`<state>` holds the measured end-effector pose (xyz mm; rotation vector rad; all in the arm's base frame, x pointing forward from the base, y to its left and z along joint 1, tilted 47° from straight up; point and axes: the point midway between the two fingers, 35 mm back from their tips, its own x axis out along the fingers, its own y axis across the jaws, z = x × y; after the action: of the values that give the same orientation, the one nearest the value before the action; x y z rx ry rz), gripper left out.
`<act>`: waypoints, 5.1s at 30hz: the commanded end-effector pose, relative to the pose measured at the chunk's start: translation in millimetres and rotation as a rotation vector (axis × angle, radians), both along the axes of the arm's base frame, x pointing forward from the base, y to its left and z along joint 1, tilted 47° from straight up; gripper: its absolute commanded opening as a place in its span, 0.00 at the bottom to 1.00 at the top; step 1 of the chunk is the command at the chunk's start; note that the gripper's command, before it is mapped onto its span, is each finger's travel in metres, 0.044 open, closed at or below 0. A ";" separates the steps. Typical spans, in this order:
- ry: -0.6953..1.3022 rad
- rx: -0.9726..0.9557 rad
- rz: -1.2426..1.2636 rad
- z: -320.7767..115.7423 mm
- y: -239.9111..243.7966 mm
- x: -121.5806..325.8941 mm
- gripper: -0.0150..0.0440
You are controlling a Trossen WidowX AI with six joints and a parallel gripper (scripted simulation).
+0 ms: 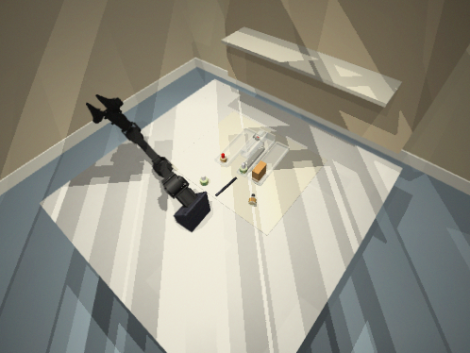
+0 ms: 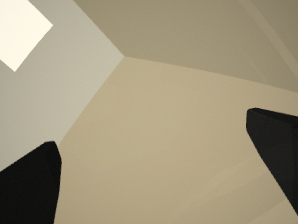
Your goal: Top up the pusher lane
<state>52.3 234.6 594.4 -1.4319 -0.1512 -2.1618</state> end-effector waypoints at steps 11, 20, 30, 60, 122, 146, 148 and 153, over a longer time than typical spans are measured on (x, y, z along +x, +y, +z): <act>0.030 0.340 0.203 6.1 -125.6 -39.9 1.00; 0.044 0.718 0.469 -26.8 -262.3 -43.6 1.00; 0.103 1.178 0.785 -114.1 -379.8 5.6 1.00; 0.393 2.773 1.252 -457.3 -314.2 157.7 1.00; 0.521 3.485 0.906 -573.3 -141.8 102.2 0.91; 0.516 3.465 0.898 -555.4 -166.7 108.1 0.25; 0.515 3.463 0.896 -549.9 -173.4 108.7 0.25; 0.516 3.463 0.893 -534.9 -189.5 108.2 0.25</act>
<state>160.1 57.6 48.5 -1.6246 -3.8908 -1.5911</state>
